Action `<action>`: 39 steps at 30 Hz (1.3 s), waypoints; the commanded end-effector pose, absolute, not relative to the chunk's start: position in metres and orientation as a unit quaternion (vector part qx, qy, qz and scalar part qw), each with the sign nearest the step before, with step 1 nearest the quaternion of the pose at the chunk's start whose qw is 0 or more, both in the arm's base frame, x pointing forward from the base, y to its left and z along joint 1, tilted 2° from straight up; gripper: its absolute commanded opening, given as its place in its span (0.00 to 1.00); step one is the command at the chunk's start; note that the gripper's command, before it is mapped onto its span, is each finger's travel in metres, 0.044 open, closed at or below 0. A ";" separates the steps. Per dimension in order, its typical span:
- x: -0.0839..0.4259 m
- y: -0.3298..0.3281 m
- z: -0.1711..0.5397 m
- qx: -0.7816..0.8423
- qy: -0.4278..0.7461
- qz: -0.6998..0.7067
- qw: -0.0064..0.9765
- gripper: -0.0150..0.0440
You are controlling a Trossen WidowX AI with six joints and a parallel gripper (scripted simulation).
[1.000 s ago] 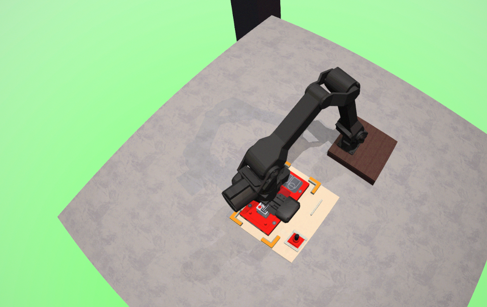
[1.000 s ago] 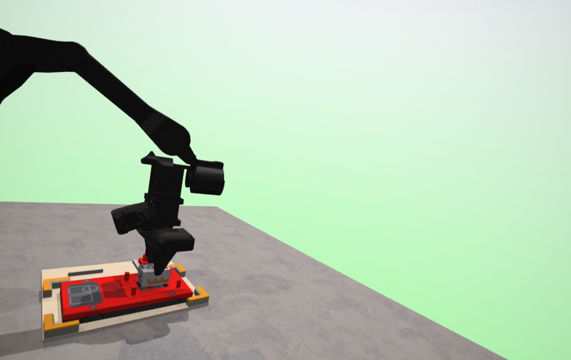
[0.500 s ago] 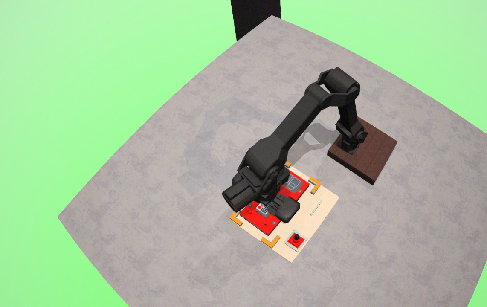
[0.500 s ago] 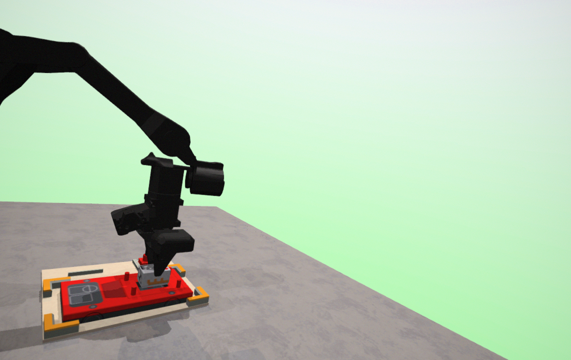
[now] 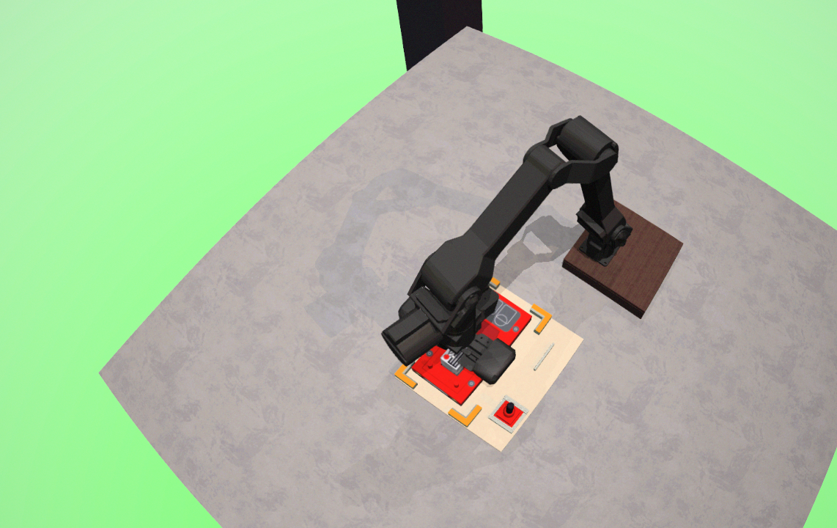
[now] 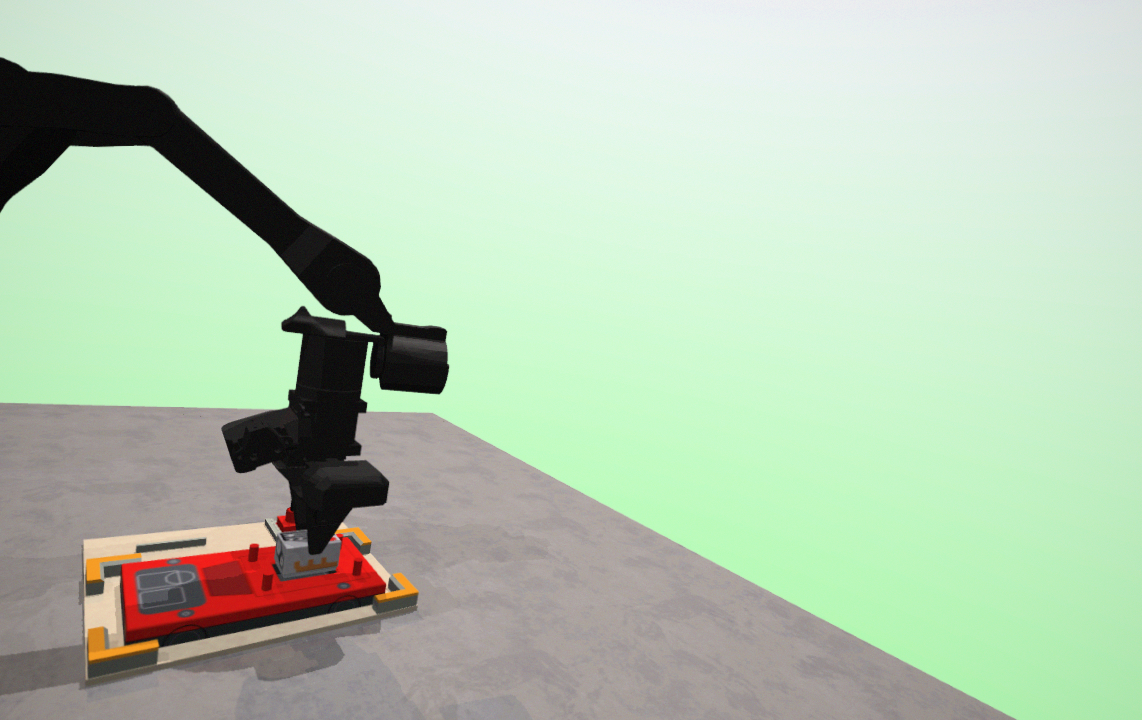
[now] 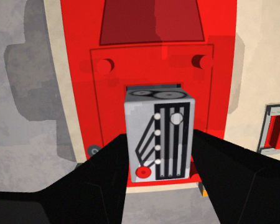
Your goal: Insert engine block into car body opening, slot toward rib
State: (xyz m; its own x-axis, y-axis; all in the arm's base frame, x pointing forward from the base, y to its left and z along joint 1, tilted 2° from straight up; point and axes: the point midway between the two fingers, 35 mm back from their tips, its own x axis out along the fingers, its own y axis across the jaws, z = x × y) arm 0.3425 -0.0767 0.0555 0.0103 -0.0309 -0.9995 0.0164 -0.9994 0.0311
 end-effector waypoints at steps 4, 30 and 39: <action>0.342 -0.076 0.052 0.709 -0.002 -0.705 0.016 0.52; 0.342 -0.076 0.049 0.709 -0.002 -0.705 0.016 0.52; 0.342 -0.076 0.048 0.709 -0.001 -0.705 0.017 0.52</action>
